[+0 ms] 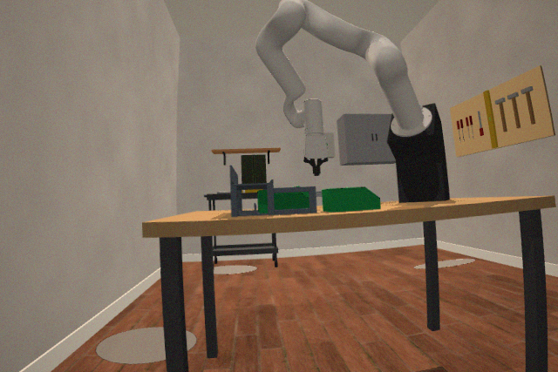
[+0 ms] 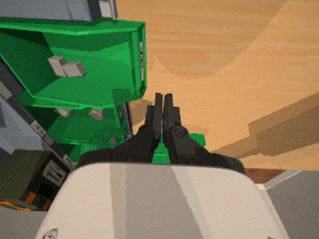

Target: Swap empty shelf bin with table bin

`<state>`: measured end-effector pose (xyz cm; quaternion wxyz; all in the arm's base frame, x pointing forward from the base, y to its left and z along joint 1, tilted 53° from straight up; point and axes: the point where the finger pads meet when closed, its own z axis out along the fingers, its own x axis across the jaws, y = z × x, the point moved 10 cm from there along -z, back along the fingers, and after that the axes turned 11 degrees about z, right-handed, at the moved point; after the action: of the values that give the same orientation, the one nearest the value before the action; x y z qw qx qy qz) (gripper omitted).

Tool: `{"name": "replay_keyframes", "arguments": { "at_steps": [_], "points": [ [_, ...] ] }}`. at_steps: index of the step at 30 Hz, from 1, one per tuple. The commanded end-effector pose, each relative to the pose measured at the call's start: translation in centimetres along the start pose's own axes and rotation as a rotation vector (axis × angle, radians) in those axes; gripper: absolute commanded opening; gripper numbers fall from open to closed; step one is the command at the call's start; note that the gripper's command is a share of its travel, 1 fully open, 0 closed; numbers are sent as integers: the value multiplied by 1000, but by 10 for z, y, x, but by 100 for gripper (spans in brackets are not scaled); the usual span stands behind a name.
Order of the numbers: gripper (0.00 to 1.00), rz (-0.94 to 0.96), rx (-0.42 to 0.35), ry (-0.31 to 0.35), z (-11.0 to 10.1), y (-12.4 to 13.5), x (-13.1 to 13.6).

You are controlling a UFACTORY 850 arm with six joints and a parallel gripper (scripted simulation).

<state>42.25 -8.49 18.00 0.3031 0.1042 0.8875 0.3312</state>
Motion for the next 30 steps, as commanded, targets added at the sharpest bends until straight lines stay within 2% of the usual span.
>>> {"name": "replay_keyframes", "arguments": {
  "at_steps": [1,18,30],
  "points": [
    [0,0,0,-1,0,0,0],
    [0,0,0,-1,16,0,0],
    [0,0,0,-1,53,0,0]
  ]
}}
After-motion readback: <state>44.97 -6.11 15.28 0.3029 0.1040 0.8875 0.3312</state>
